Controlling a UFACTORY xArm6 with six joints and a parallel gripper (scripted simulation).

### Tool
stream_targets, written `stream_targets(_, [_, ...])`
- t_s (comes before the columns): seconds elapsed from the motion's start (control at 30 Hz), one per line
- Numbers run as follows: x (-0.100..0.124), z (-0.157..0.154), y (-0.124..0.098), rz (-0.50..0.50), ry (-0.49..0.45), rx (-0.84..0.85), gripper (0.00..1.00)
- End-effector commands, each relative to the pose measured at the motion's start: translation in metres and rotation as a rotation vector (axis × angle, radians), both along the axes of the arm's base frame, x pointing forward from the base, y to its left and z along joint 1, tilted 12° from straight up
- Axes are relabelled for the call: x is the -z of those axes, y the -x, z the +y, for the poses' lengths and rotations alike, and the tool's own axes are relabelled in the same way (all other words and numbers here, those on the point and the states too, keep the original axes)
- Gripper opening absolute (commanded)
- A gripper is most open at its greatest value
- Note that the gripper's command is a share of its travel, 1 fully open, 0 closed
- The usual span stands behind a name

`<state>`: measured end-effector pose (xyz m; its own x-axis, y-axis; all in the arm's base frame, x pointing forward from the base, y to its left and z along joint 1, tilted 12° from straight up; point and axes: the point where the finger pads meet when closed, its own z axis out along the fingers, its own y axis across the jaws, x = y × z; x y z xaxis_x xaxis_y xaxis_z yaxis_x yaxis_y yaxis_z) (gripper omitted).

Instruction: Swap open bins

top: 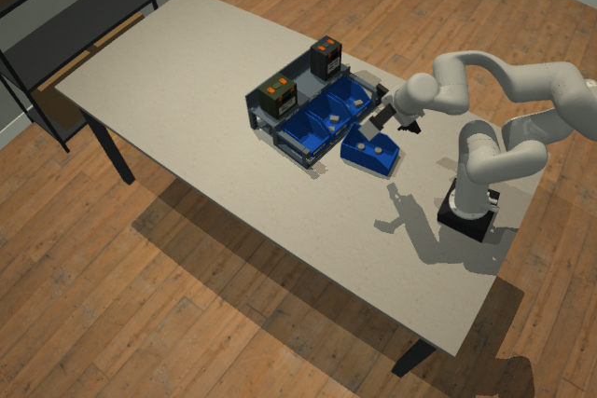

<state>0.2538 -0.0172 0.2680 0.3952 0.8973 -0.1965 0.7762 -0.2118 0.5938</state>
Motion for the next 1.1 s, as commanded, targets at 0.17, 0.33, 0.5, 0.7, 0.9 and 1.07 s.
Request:
stream_targets(0.17, [-0.0014,0.0002,-0.0004,-0.003,-0.001,0.0,1.0])
stream_targets(0.33, [-0.0014,0.0002,-0.0004,-0.003,-0.001,0.0,1.0])
stream_targets(0.5, [-0.0014,0.0002,-0.0004,-0.003,-0.001,0.0,1.0])
stream_targets(0.7, [-0.0014,0.0002,-0.0004,-0.002,-0.001,-0.001,1.0])
stream_targets(0.9, [-0.0014,0.0002,-0.0004,0.001,0.0,-0.004,1.0])
stream_targets(1.07, [-0.0015,0.0003,-0.0005,0.006,0.003,-0.009,1.0])
